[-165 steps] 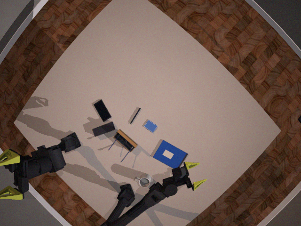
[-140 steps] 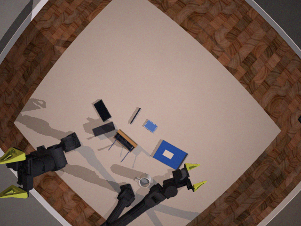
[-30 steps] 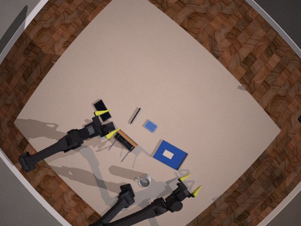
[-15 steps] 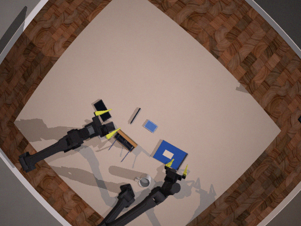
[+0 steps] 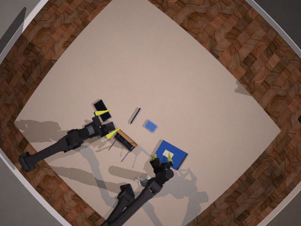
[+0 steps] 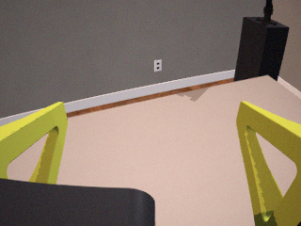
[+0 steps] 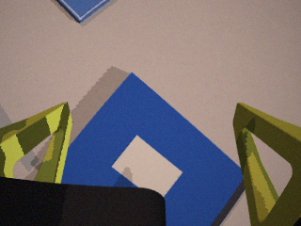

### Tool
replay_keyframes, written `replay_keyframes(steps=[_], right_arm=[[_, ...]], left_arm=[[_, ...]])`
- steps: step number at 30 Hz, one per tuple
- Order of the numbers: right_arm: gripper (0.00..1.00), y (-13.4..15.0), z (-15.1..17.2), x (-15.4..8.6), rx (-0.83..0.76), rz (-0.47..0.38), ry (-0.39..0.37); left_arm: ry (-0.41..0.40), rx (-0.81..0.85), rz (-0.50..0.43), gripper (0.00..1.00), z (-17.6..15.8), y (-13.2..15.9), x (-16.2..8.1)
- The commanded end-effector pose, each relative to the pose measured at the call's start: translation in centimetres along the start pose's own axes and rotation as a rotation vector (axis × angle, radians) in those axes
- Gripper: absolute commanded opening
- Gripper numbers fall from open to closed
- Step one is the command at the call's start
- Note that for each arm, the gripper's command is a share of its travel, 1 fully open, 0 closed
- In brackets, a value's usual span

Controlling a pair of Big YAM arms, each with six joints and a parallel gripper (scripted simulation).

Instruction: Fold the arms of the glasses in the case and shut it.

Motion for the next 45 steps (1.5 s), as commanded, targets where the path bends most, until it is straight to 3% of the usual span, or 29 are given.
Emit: replay_keyframes(steps=[1, 3, 7, 10, 17, 20, 27, 45], right_arm=[[0.96, 1.1, 2.4, 2.4, -0.125, 0.064, -0.115], [0.96, 1.7, 3.9, 3.1, -0.166, 0.077, -0.178], [0.96, 0.8, 4.4, 3.2, -0.216, 0.063, -0.214], [0.96, 3.2, 7.6, 4.4, -0.259, 0.099, -0.331], [0.96, 5.4, 12.6, 5.5, -0.383, 0.111, -0.545], [0.96, 5.1, 13.5, 5.5, -0.419, 0.092, -0.594], [0.96, 6.6, 15.2, 5.5, -0.4, 0.11, -0.659], [0.96, 6.8, 16.0, 7.3, -0.372, 0.108, -0.631]], left_arm=[[-0.022, 0.006, -0.058, 1.0, 1.1, -2.8, 0.2], [-0.022, 0.006, -0.058, 1.0, 1.1, -2.8, 0.2], [-0.022, 0.006, -0.058, 1.0, 1.1, -2.8, 0.2], [-0.022, 0.006, -0.058, 1.0, 1.1, -2.8, 0.2], [-0.022, 0.006, -0.058, 1.0, 1.1, -2.8, 0.2], [-0.022, 0.006, -0.058, 1.0, 1.1, -2.8, 0.2], [-0.022, 0.006, -0.058, 1.0, 1.1, -2.8, 0.2], [-0.022, 0.006, -0.058, 1.0, 1.1, -2.8, 0.2]])
Point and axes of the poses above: on each arm, the point where the finger pads meet when closed, its own x axis out along the fingers, its own z axis across the jaws, y = z × x, the point moved 7 cm from there along -x, back along the fingers, and after that the axes turned 15 degrees about x, right-handed, at the moved point
